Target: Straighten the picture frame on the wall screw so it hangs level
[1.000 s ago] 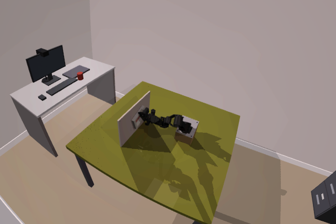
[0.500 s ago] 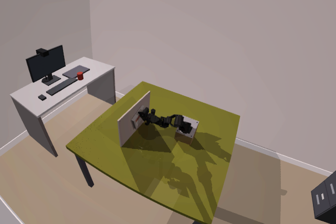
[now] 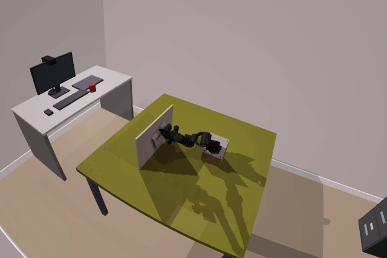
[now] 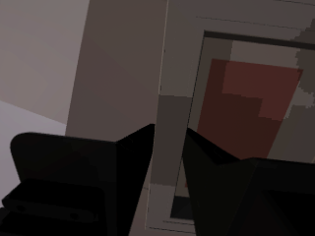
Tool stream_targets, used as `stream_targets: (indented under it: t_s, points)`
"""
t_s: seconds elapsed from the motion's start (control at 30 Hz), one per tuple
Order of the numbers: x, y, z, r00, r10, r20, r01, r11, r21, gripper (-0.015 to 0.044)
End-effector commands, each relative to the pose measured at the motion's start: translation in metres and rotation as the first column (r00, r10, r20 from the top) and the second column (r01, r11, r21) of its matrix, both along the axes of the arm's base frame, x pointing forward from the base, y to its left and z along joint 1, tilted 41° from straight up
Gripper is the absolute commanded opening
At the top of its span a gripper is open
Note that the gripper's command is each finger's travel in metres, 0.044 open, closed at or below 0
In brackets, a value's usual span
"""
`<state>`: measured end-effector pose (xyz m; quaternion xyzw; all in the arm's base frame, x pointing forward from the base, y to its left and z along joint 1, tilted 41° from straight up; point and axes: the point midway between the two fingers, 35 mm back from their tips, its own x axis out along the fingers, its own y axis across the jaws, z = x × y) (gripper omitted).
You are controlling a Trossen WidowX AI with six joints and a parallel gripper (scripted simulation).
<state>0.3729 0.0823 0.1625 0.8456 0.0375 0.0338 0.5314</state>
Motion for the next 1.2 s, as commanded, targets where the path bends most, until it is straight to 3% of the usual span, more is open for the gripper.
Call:
stream_targets:
  t_s: [0.0,1.17]
  points:
    - [0.0002,-0.0014,0.0011,1.000,-0.005,0.005,0.005,1.000,-0.004,0.0000]
    - [0.0008,-0.0076,-0.0015,1.000,-0.005,0.005,0.005,1.000,-0.004,0.0000]
